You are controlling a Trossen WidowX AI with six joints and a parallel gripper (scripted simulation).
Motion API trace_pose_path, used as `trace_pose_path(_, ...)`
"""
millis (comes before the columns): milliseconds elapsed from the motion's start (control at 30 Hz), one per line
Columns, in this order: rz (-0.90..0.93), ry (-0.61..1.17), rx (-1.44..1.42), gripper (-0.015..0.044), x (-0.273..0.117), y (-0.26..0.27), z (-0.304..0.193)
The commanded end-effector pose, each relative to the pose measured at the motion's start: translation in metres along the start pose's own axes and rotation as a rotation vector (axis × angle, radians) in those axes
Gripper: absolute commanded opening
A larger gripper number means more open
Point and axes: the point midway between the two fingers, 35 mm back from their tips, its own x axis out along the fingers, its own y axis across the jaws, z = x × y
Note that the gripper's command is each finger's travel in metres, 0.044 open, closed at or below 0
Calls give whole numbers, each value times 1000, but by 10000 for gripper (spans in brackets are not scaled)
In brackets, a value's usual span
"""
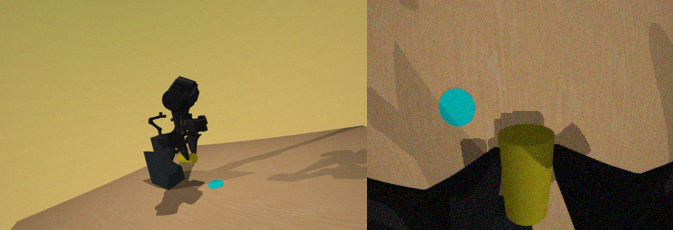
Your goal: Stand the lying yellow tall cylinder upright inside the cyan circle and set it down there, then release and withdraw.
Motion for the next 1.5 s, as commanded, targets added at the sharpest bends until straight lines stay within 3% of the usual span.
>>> trace_pose_path(0,3,-4,49,105,-1,13,2)
trace_pose_path(800,23,3,360,105,-1,89,1)
trace_pose_path(1467,-65,-32,363,105,3,96,-8)
